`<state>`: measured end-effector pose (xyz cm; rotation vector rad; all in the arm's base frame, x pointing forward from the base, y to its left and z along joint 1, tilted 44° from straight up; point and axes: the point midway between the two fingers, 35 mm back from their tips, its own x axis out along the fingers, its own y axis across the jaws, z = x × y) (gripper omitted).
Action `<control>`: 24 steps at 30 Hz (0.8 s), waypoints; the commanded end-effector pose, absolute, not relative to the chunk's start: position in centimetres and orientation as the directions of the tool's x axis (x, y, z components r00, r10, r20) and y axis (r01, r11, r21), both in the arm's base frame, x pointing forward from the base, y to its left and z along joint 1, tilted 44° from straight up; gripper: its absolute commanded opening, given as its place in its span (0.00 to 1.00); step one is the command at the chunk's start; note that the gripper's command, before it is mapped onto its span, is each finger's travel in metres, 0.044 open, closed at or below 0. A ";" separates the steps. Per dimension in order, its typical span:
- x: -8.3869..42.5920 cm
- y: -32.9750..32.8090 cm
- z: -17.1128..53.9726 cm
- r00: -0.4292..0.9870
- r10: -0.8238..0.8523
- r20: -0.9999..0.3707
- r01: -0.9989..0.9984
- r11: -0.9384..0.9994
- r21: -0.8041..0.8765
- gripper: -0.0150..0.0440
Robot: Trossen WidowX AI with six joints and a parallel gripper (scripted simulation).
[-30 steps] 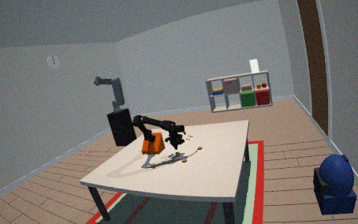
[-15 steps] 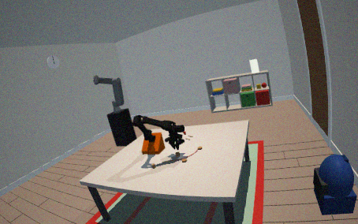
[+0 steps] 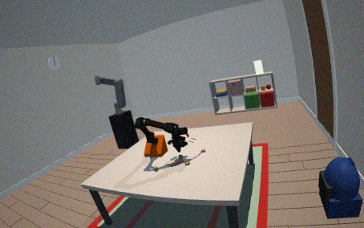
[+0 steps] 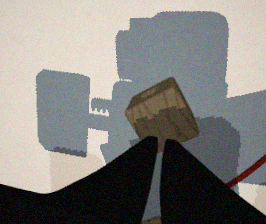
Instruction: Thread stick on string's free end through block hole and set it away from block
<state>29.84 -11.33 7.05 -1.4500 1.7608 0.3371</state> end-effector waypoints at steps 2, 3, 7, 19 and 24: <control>29.8 -11.3 7.0 -0.010 -0.694 -0.720 -0.911 0.304 -0.280 0.25; 29.8 -11.3 7.0 -0.010 -0.694 -0.720 -0.911 0.304 -0.280 0.25; 29.8 -11.3 7.0 -0.010 -0.694 -0.720 -0.911 0.304 -0.280 0.25; 29.4 -13.0 8.6 -0.009 -0.691 -0.722 -0.221 0.706 -0.673 0.70; 29.0 -13.9 9.6 -0.008 -0.691 -0.723 0.315 0.684 -0.658 0.92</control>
